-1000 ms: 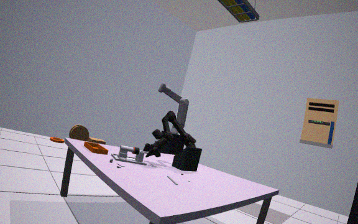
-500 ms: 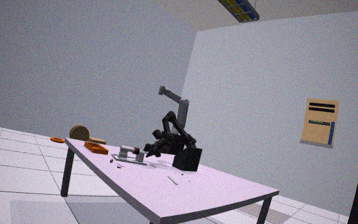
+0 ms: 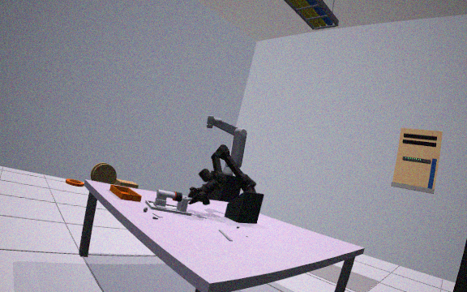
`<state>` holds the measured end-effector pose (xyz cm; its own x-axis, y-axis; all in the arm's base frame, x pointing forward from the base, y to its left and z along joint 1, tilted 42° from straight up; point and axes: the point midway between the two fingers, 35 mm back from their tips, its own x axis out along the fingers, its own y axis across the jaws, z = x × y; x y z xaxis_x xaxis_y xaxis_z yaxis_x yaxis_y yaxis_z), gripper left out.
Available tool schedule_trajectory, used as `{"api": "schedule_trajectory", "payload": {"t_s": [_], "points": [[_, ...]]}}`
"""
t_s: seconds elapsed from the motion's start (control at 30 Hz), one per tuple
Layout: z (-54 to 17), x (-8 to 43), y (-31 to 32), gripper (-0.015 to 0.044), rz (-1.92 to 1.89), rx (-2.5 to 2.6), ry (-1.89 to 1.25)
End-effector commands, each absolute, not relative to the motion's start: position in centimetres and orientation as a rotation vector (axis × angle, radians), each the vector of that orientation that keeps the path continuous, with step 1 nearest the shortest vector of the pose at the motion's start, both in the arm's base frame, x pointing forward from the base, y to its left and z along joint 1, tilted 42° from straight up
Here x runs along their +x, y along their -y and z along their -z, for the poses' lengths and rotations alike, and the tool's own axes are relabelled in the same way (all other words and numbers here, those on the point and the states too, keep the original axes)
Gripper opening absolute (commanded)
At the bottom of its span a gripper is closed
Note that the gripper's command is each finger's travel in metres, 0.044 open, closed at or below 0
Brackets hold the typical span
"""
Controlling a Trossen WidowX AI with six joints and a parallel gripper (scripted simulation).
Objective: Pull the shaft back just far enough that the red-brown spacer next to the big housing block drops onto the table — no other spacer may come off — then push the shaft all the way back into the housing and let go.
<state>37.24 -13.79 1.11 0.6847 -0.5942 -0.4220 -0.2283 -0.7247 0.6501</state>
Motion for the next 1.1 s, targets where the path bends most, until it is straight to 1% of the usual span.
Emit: {"api": "schedule_trajectory", "payload": {"t_s": [0.0, 0.13, 0.37, 1.07], "points": [[-1.1, 37.2, 13.8, 0.0151, 0.854, 2.33, 0.631], [-1.1, 37.2, 13.8, 0.0046, 0.854, 2.33, 0.631], [-1.1, 37.2, 13.8, 0.0, 0.854, 2.33, 0.631], [-0.9, 35.9, 13.6, 0.0, 0.85, 2.329, 0.625]]}}
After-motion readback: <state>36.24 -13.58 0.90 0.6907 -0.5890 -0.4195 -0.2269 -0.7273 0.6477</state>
